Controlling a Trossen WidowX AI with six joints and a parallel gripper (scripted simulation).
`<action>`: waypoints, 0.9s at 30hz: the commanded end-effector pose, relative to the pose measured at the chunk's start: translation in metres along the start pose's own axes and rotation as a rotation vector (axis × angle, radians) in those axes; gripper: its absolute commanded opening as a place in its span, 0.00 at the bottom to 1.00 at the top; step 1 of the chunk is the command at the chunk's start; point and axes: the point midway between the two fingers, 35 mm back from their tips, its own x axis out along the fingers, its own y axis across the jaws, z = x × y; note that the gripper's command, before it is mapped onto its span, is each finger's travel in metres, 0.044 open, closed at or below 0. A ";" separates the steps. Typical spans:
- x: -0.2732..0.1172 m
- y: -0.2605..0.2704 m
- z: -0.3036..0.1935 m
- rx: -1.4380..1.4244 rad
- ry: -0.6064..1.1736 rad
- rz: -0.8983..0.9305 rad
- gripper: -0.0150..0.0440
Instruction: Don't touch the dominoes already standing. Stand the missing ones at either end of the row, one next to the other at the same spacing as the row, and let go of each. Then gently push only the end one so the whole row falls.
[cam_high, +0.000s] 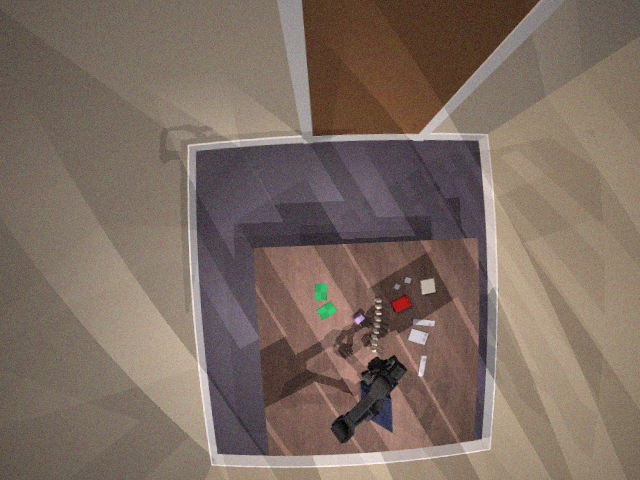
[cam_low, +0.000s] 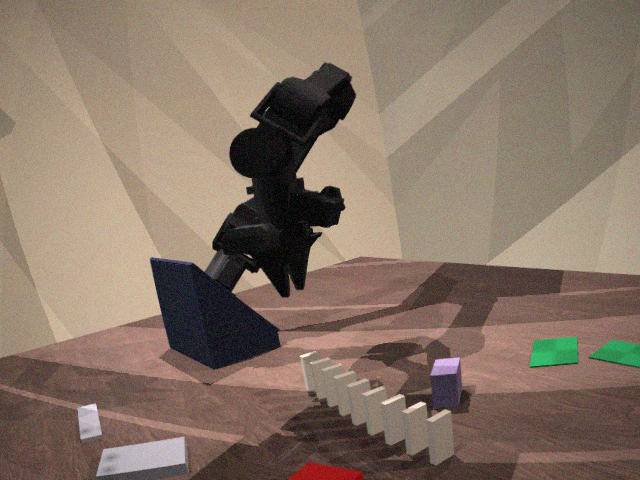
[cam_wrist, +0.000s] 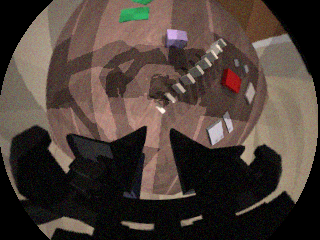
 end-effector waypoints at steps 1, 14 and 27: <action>0.031 0.013 -0.016 -0.765 -0.009 0.004 0.33; 0.036 0.016 -0.020 -0.919 -0.010 0.004 0.25; 0.036 0.016 -0.020 -0.919 -0.010 0.004 0.25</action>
